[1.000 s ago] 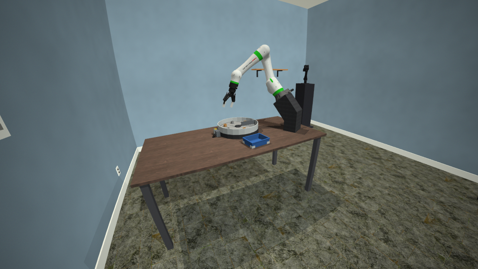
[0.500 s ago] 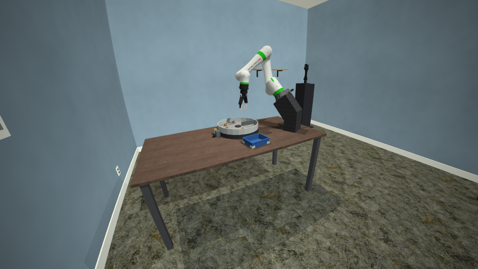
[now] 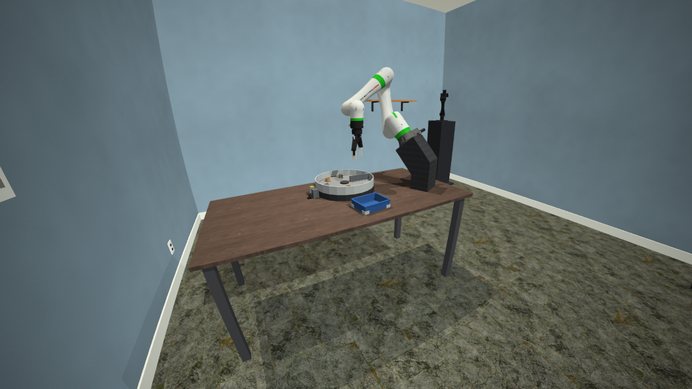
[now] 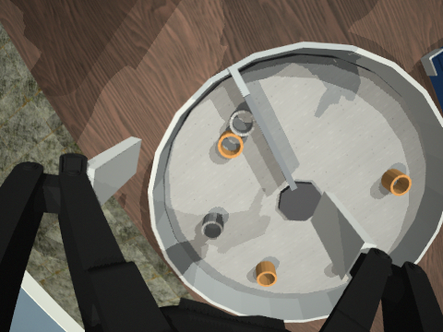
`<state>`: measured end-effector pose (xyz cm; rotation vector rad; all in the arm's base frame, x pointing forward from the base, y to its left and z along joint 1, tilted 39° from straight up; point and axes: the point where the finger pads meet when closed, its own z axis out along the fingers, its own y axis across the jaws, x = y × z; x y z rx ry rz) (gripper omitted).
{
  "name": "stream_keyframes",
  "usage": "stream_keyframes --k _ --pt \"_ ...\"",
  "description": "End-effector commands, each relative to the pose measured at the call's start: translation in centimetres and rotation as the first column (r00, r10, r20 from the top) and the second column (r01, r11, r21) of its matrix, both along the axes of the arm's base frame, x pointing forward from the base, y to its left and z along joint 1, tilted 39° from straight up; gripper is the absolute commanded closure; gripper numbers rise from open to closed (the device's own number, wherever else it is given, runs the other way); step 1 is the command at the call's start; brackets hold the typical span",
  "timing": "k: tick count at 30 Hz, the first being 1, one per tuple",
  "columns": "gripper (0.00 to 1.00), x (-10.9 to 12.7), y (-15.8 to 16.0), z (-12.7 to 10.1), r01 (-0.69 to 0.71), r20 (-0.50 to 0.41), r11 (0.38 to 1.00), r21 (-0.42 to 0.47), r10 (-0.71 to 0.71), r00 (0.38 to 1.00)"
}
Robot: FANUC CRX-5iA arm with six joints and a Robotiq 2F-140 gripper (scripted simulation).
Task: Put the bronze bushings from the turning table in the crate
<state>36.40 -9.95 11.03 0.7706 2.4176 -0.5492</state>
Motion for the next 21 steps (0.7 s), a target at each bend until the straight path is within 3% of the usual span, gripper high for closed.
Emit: stream_keyframes --k 1,2,3,21 --pt "0.0 0.01 0.02 0.01 0.0 0.0 1.0 0.0 0.0 1.0" --pt "0.0 0.01 0.02 0.01 0.0 0.0 1.0 0.0 0.0 1.0" --pt "0.93 0.01 0.02 0.01 0.0 0.0 1.0 0.0 0.0 1.0" --pt "0.93 0.01 0.02 0.01 0.0 0.0 1.0 0.0 0.0 1.0"
